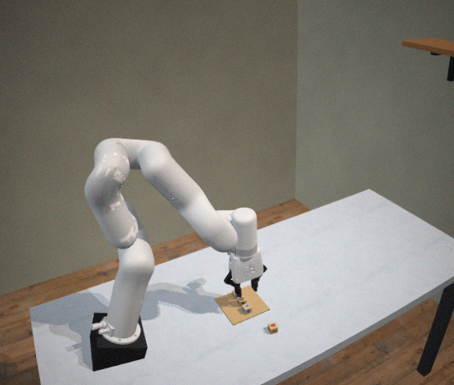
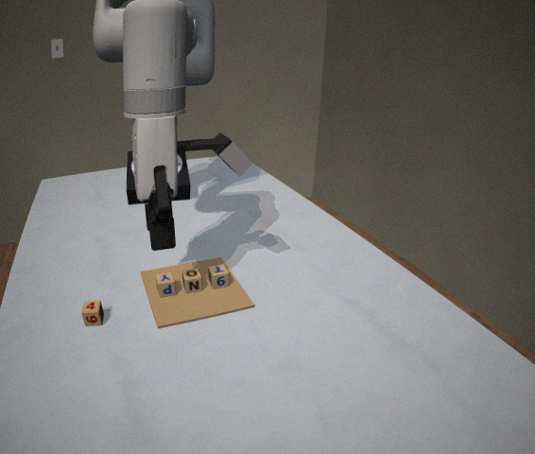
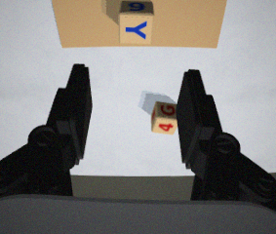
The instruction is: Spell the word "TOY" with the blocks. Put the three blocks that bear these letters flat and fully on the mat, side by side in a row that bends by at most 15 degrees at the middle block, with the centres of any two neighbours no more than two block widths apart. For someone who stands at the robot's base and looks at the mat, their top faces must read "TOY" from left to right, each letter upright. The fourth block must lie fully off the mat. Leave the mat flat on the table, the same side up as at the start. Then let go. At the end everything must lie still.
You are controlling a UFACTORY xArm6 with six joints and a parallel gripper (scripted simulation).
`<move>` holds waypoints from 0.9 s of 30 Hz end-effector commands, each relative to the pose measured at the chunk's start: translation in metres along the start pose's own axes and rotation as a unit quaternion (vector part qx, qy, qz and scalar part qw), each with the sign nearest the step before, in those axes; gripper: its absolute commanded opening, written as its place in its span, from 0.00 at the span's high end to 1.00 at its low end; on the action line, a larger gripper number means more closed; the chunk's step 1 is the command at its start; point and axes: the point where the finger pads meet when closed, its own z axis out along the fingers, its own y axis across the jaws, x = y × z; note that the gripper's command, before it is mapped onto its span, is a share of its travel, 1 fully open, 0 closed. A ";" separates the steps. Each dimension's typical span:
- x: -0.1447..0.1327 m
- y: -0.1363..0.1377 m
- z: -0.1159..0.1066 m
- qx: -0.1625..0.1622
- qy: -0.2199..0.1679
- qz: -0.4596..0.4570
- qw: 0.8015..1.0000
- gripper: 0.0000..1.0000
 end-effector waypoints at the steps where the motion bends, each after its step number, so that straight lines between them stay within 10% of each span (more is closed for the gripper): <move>1: 0.000 0.001 -0.004 -0.001 0.000 0.000 1.000 0.00; 27: 0.000 0.001 -0.011 -0.001 0.000 0.000 1.000 0.00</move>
